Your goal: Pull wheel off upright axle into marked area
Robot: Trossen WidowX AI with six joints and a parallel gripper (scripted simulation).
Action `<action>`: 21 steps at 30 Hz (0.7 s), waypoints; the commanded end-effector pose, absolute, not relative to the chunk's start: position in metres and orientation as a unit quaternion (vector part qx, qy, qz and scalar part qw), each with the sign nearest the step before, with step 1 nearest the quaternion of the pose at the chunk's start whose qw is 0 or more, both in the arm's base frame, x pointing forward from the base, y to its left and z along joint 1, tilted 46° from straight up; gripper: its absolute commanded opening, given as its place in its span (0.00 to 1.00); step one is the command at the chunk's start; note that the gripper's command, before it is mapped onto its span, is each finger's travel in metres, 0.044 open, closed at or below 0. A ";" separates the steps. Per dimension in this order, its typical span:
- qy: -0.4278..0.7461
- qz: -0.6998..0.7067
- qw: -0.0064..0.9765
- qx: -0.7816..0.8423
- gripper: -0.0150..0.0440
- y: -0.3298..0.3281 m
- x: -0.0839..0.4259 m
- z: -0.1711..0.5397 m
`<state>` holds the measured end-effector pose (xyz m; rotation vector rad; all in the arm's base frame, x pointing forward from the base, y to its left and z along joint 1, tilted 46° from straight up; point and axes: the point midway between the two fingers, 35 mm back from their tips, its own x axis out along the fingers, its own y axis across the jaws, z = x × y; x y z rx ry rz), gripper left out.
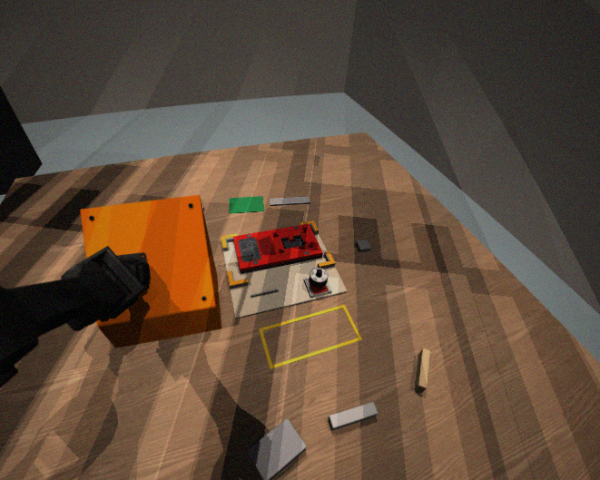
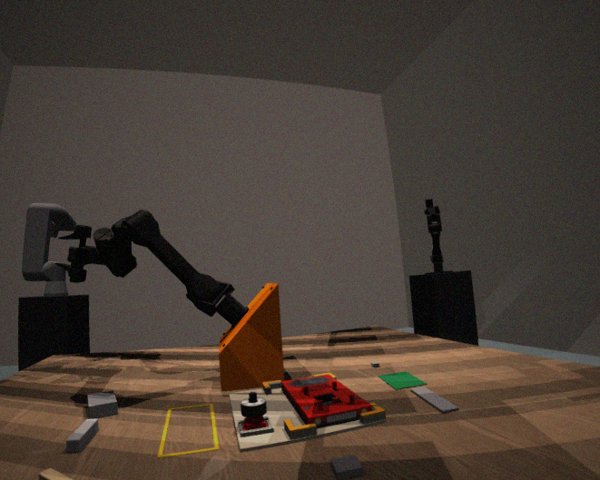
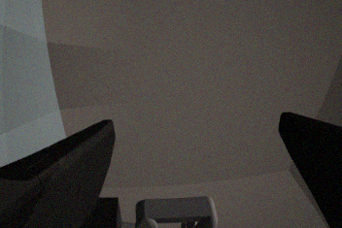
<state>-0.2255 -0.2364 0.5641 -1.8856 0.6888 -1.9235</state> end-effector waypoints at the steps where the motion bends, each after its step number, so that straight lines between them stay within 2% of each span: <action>1: 0.242 -0.681 0.181 -0.667 0.89 -0.237 -0.225 0.564; 4: 0.222 -0.689 0.208 -0.657 0.76 -0.248 -0.222 0.562; 12: 0.106 -0.718 0.371 -0.579 0.76 -0.318 -0.191 0.543; 21: -0.005 -0.708 0.546 -0.448 0.76 -0.394 -0.125 0.513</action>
